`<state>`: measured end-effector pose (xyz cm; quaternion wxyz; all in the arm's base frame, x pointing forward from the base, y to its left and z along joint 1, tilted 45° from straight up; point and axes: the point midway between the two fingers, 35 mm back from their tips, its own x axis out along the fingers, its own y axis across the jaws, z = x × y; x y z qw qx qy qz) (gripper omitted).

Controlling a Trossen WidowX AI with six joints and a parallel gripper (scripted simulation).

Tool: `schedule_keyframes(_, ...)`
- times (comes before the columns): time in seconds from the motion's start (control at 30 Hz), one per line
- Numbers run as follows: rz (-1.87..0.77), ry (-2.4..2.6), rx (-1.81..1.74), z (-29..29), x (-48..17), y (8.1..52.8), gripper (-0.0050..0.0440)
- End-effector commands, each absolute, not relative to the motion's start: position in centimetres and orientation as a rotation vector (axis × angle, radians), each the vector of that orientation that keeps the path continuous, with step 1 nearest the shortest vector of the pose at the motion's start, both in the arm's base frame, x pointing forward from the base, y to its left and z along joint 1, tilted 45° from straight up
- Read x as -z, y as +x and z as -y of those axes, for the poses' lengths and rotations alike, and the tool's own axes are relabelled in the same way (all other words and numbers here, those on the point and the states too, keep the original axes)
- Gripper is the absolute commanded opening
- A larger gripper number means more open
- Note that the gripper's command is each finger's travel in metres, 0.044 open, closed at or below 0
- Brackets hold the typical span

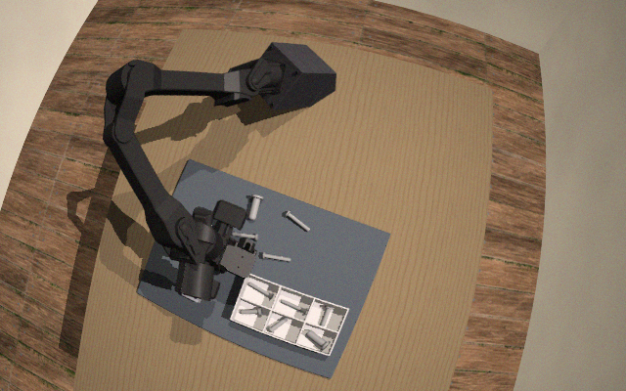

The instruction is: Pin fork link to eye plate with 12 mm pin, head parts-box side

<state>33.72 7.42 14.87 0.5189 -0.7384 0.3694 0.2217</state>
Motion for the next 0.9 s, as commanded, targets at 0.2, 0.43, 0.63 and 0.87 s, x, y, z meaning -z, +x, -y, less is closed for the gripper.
schedule_keyframes(0.2, -0.888, -1.771, -0.527, -6.9, -15.0, 33.7, 0.0000)
schedule_keyframes(0.43, -0.888, -1.771, -0.527, -6.9, -15.0, 33.7, 0.0000)
schedule_keyframes(0.63, -0.888, -1.771, -0.527, -7.7, -15.5, 33.2, 0.0000)
schedule_keyframes(0.87, -0.888, -1.771, -0.527, -9.4, -16.6, 31.9, 0.0000)
